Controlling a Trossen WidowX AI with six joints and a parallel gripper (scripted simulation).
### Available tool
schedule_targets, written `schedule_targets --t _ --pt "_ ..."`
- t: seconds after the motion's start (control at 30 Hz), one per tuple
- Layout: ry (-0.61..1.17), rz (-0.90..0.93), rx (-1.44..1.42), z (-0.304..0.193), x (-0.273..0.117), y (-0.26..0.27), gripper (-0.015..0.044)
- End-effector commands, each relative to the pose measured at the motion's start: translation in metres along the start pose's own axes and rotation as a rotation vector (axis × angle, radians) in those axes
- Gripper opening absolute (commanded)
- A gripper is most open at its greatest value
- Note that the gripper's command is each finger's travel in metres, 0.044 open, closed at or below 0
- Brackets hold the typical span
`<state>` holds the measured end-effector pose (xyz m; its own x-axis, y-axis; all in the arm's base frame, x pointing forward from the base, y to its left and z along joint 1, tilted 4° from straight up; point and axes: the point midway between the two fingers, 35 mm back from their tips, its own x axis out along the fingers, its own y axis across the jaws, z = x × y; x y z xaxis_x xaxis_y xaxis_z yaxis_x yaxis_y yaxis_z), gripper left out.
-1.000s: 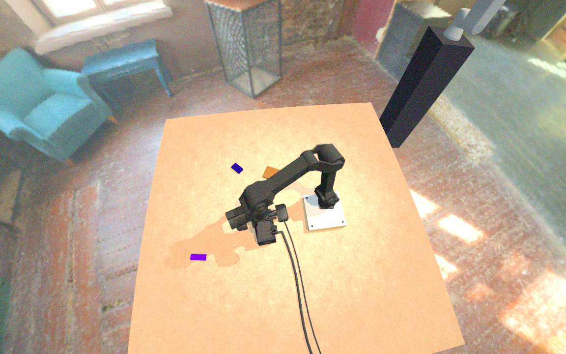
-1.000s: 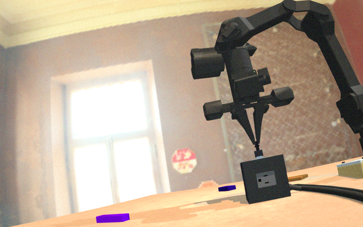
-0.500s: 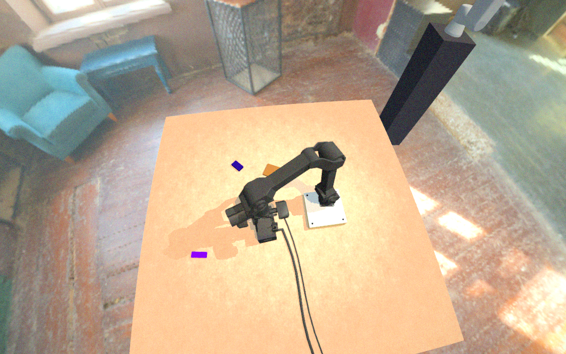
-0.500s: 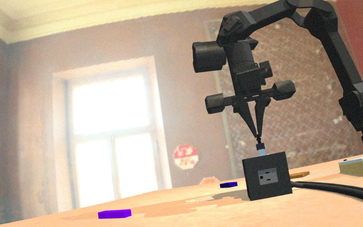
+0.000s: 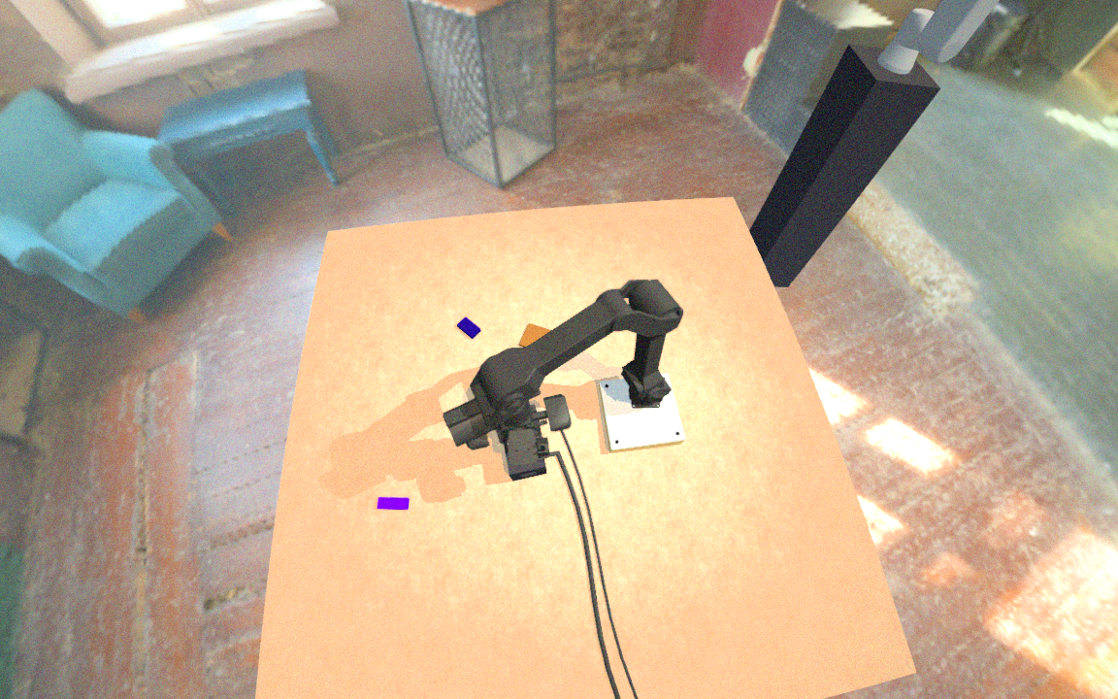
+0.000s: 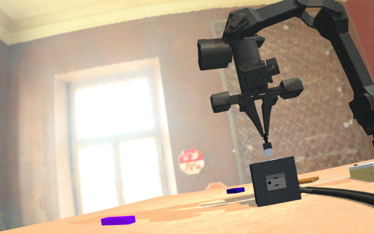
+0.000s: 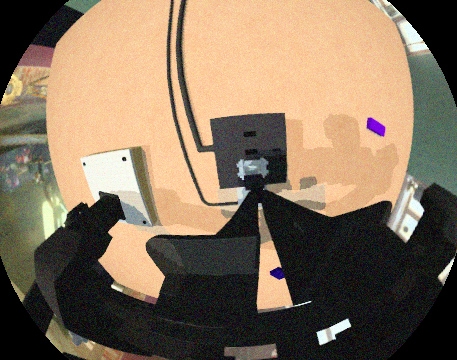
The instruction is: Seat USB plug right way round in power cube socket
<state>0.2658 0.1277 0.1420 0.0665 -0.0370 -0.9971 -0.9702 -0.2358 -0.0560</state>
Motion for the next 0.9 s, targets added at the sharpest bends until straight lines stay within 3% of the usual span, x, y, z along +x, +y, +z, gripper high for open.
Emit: schedule_targets --t 0.0,0.53,0.87 --pt "-0.001 -0.007 0.004 0.0001 -0.0044 -0.0006 0.0" --pt "-0.001 -0.004 0.017 0.0001 -0.0106 -0.0003 0.0" --pt "-0.001 -0.001 0.248 0.0001 -0.0093 -0.0001 0.0"
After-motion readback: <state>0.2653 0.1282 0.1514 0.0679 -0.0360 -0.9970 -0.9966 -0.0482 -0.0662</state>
